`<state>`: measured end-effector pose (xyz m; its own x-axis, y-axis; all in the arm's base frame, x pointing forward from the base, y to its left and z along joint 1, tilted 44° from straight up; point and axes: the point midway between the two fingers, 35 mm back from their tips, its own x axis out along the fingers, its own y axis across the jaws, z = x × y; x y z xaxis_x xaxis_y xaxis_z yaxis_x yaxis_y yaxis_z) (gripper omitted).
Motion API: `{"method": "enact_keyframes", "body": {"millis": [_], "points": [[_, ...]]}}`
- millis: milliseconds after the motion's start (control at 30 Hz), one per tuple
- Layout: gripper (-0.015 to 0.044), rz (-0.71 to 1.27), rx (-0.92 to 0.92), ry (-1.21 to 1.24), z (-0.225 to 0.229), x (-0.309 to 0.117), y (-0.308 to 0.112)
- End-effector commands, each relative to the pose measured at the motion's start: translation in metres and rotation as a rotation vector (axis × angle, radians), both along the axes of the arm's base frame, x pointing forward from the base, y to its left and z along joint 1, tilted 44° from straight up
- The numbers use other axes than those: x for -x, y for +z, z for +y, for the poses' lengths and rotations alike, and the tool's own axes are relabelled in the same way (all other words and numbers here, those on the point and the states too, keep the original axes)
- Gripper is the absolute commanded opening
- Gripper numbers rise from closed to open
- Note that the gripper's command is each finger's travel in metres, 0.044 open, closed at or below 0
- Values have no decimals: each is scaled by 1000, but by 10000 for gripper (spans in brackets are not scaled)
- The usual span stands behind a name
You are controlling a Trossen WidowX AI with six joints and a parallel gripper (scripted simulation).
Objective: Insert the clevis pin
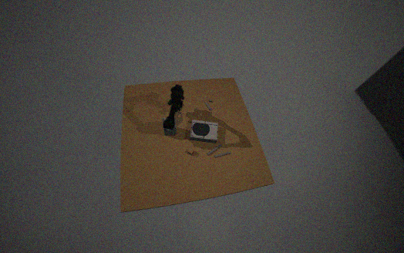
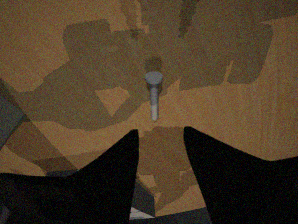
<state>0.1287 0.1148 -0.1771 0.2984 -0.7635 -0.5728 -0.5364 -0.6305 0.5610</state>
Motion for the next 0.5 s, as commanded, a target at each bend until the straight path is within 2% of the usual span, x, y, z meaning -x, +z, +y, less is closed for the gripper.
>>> {"method": "enact_keyframes", "body": {"millis": [0, 467], "points": [[160, 5, 11, 4, -7, 0, -4], [160, 4, 12, 4, -22, 0, -22]]}}
